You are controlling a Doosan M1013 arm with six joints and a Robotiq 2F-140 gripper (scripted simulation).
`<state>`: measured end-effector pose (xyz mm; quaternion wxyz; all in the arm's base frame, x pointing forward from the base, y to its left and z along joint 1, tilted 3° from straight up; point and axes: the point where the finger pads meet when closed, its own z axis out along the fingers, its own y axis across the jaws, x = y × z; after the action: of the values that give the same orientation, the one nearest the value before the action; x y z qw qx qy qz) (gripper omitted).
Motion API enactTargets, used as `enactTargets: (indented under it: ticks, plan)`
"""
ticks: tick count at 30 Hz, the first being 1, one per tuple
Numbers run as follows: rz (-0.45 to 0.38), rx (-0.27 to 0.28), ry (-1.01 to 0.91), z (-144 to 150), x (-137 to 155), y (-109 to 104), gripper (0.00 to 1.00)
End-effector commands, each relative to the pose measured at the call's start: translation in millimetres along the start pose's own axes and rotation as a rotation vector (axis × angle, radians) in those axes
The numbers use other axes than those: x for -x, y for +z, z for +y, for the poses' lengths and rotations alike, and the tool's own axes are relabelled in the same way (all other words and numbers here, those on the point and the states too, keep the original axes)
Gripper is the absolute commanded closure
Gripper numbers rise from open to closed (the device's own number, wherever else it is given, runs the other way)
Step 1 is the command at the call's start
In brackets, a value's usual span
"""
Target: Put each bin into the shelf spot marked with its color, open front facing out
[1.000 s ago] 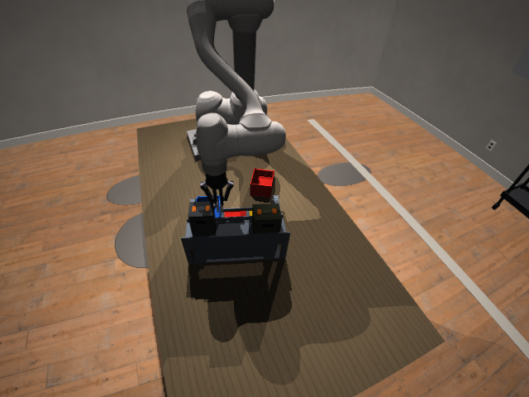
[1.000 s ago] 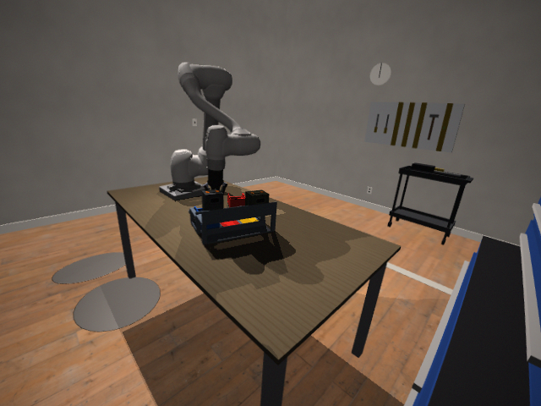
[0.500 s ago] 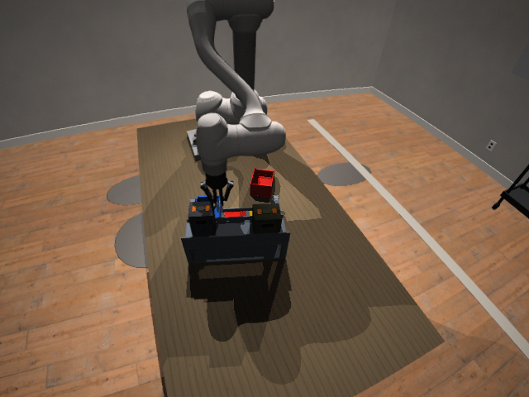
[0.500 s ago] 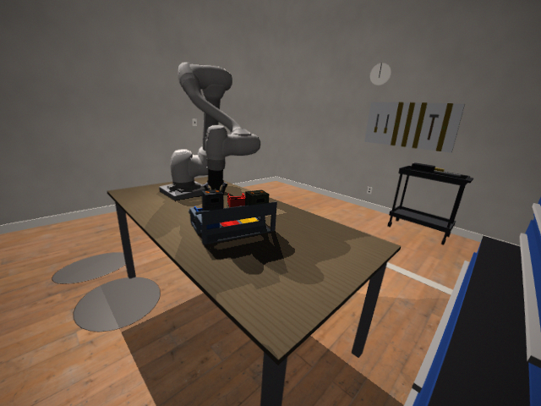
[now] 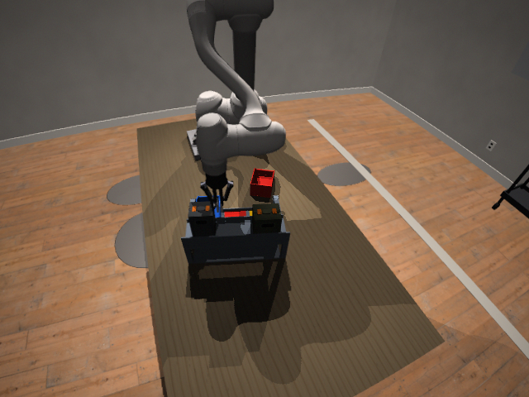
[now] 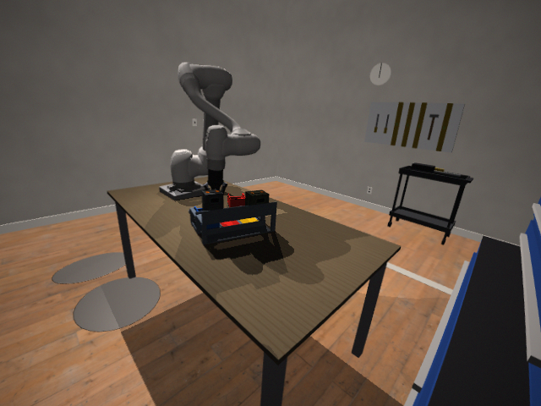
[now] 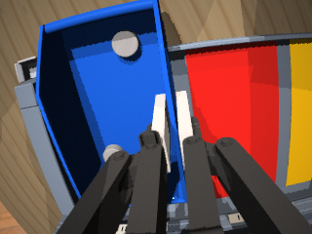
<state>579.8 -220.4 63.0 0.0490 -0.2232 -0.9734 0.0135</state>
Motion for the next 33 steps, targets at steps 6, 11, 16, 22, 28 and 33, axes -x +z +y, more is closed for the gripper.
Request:
enactTargets:
  ticks: [6, 11, 16, 22, 28, 33]
  plan:
    - [0.0, 0.0, 0.0, 0, 0, -2, 0.85]
    - [0.0, 0.0, 0.0, 0, 0, -3, 0.85]
    - [0.0, 0.0, 0.0, 0, -1, -7, 0.85]
    - [0.0, 0.0, 0.0, 0, -1, -13, 0.85]
    - [0.0, 0.0, 0.0, 0, -2, -18, 0.85]
    - [0.0, 0.0, 0.0, 0, -3, -25, 0.85]
